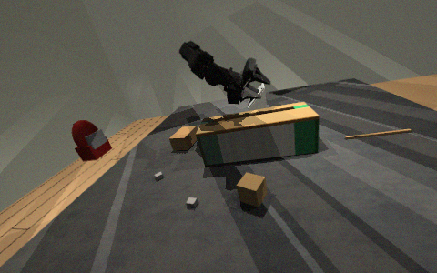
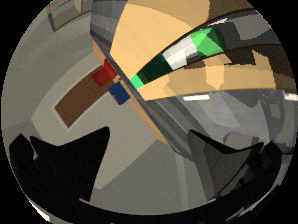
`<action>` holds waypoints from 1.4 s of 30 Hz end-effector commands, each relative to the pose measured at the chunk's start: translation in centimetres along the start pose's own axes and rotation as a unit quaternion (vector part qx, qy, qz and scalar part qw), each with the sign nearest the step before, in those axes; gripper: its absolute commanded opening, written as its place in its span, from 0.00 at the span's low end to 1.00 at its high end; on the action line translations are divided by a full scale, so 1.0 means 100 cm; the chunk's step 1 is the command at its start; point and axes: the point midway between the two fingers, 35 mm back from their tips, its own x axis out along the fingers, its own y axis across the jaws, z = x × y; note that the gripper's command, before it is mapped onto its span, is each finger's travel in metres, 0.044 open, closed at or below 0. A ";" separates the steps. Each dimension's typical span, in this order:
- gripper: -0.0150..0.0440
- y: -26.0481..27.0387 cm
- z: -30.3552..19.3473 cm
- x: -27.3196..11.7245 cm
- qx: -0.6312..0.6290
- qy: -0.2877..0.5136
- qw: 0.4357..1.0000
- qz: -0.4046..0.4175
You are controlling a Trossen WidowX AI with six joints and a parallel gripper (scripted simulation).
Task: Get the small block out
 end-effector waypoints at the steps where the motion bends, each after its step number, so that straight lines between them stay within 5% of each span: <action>1: 0.93 -0.016 -0.020 0.039 -0.498 0.093 0.773 -0.382; 7: 0.93 -0.007 -0.007 0.041 -0.665 0.227 0.454 -0.548; 10: 0.93 -0.001 -0.004 0.042 -0.688 0.269 0.361 -0.569; 42: 0.93 -0.008 0.003 0.048 -0.689 0.272 0.353 -0.571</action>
